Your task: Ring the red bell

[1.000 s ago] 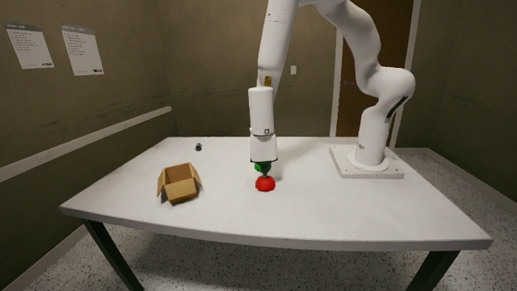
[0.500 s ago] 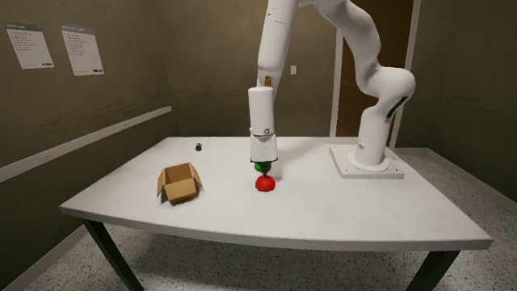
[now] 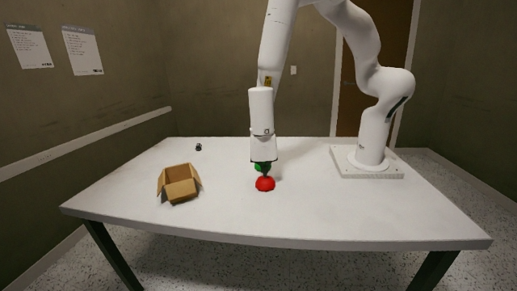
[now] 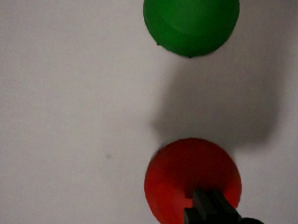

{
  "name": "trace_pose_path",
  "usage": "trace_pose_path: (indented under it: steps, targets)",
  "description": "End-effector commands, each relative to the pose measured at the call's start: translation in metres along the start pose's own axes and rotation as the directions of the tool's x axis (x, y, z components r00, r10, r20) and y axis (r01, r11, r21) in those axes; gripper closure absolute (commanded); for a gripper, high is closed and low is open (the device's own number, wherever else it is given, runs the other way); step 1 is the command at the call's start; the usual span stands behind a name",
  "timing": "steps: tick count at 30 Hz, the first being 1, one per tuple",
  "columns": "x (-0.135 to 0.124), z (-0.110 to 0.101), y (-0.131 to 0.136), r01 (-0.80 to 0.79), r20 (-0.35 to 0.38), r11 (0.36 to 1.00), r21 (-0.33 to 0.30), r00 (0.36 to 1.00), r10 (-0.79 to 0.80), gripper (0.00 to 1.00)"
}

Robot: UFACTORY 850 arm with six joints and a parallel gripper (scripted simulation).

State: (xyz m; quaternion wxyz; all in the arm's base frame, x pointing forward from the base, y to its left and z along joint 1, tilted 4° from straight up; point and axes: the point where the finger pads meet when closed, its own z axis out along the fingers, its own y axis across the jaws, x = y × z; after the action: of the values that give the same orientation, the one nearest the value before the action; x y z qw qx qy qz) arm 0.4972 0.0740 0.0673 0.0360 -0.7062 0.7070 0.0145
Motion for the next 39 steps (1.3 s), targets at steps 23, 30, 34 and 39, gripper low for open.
trace_pose_path:
  steps: [23,30,34,39]
  targets:
    - [0.0000,-0.0036,-0.0003,0.000,0.000,1.000,0.001,1.000,0.000,1.00]
    - [0.0000,-0.0053,-0.0003,0.000,0.000,1.000,0.001,1.000,0.000,1.00]
    - [0.0000,-0.0057,-0.0002,0.000,0.000,1.000,0.001,1.000,0.000,1.00]
    - [0.0000,-0.0067,-0.0002,0.000,0.000,1.000,0.001,1.000,0.000,1.00]
